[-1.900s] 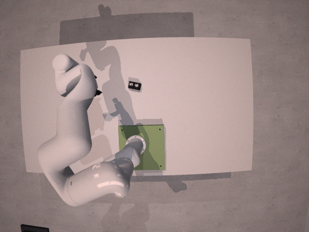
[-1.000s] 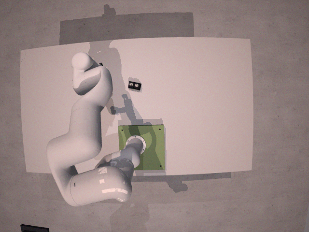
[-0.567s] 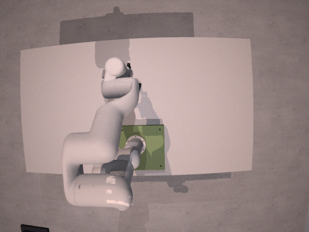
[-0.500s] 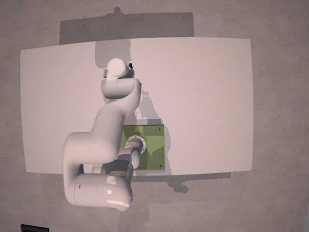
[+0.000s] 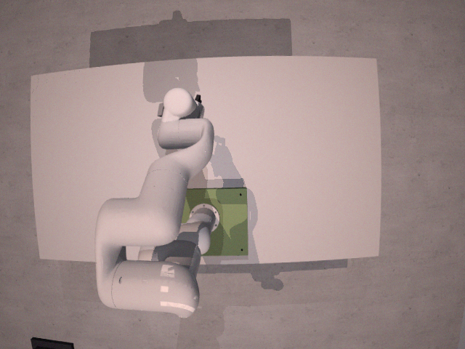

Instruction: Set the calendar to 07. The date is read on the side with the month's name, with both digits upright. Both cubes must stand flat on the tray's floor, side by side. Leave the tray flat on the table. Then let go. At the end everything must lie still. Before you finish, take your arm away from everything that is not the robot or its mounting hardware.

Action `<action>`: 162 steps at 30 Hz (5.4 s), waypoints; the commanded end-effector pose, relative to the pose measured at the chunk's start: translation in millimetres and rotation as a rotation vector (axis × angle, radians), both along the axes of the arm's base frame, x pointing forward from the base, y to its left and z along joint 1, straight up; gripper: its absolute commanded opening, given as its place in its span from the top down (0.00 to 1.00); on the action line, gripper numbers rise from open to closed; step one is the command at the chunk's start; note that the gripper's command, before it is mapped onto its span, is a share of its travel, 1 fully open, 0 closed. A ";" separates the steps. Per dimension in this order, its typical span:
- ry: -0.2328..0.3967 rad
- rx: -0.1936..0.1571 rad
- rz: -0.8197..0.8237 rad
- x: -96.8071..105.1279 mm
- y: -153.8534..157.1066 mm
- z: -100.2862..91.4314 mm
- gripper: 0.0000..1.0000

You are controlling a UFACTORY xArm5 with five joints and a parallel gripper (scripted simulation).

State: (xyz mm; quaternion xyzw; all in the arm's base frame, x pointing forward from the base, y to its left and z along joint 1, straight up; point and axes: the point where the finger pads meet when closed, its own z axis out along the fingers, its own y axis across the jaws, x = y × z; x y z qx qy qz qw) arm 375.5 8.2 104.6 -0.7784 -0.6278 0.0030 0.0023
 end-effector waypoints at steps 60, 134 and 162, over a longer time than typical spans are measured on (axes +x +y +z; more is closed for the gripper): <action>-0.003 0.005 0.757 -69.5 -32.1 -73.4 0.00; -0.003 0.005 0.757 -69.5 -32.1 -73.4 0.00; -0.003 0.006 0.757 -96.5 -61.3 -79.4 0.00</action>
